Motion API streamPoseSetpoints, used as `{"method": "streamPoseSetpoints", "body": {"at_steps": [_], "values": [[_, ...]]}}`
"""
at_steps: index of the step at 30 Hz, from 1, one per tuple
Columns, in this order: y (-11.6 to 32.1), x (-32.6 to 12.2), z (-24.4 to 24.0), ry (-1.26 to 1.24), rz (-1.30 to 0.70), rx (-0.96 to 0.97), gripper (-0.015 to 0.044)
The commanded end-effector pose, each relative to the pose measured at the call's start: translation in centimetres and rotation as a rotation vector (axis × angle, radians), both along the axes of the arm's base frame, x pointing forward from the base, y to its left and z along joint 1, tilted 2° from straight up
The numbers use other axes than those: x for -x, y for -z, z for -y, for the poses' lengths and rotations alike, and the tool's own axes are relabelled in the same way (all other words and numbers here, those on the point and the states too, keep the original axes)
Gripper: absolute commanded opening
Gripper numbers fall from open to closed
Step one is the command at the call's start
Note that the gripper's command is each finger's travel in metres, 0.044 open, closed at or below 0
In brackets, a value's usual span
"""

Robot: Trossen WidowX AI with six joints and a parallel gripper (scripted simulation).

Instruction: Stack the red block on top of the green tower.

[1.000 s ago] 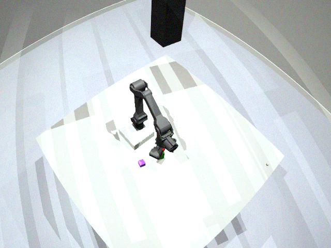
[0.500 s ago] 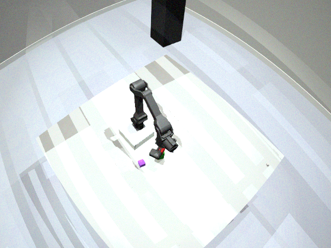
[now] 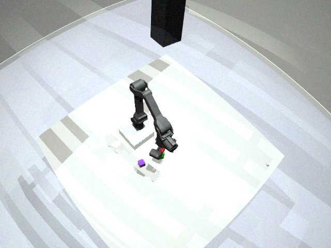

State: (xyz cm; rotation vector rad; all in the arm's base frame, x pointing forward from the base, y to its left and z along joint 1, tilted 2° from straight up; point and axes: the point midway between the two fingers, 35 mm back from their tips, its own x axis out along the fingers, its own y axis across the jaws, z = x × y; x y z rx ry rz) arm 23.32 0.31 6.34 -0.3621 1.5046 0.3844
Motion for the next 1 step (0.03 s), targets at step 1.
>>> {"method": "streamPoseSetpoints", "body": {"at_steps": [1], "values": [[0.03, 0.0, 0.0, 0.0, 0.0, 0.0, 0.044]]}}
